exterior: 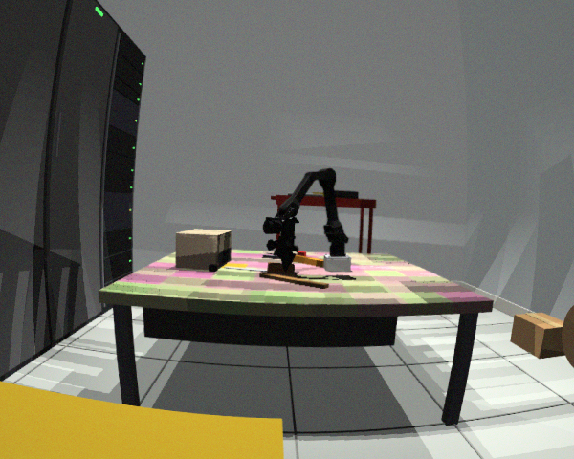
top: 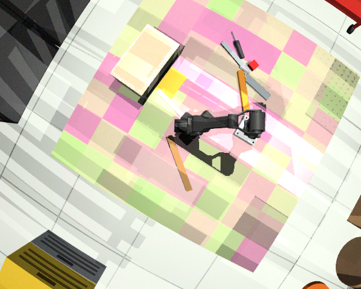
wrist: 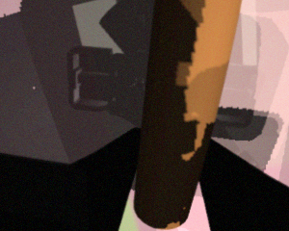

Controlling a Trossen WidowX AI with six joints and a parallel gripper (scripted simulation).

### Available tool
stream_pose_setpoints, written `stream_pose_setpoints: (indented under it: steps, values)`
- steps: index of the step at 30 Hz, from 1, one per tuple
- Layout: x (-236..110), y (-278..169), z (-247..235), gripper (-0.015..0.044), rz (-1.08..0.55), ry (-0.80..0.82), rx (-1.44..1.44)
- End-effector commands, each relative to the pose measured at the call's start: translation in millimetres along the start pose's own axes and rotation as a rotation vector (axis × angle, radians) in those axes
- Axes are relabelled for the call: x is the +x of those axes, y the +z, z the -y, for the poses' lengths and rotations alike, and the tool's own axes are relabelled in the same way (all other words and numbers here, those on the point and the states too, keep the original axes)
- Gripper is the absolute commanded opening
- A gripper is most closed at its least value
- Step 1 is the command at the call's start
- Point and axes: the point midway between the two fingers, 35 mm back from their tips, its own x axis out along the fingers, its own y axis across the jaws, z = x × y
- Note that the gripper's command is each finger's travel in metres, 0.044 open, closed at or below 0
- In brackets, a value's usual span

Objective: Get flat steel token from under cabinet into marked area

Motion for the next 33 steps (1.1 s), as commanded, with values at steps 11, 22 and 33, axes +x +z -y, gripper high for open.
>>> stream_pose_setpoints:
  steps: [11, 22, 33]
  values:
    - [-0.6, 0.2, -0.4, 0.0000, 0.003, 0.001, -0.122]
    - [-0.7, 0.0, -0.5, 0.0000, 0.003, 0.001, -0.209]
    - [-0.7, -0.1, -0.5, 0.0000, 0.003, 0.000, -0.297]
